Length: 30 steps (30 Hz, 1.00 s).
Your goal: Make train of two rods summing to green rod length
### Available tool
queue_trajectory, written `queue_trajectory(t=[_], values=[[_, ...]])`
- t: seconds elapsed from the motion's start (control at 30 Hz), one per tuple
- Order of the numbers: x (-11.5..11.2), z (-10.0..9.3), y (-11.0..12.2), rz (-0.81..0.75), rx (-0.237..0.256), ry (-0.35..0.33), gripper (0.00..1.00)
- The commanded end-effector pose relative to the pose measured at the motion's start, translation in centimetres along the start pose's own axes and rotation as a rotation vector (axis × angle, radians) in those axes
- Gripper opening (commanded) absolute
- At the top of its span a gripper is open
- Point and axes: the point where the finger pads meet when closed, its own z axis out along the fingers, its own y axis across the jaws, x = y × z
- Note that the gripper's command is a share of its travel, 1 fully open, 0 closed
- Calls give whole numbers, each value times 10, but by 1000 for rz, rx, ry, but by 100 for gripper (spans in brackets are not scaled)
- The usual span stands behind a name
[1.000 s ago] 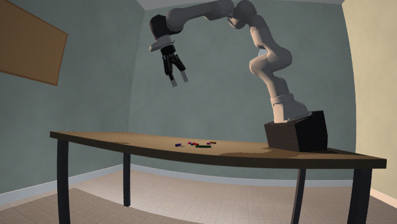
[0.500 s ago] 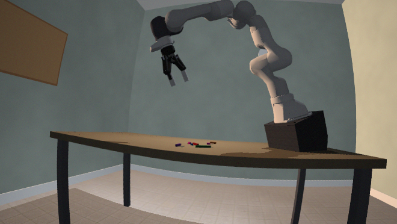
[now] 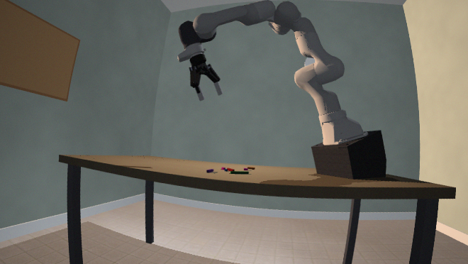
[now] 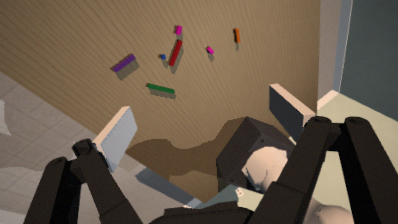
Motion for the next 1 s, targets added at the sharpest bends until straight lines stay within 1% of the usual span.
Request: queue_trajectory(t=[0.0,0.03,0.07,0.6,0.63,0.93,0.97], values=[[-2,0,-1,13,-1,-4,100],[-2,0,-1,13,-1,-4,100],[18,-8,24,127,32,-10,100],[18,-8,24,127,32,-10,100],[37,-17,50,240,64,-16,100],[37,-17,50,240,64,-16,100],[53,-25,78,351,96,-20,100]])
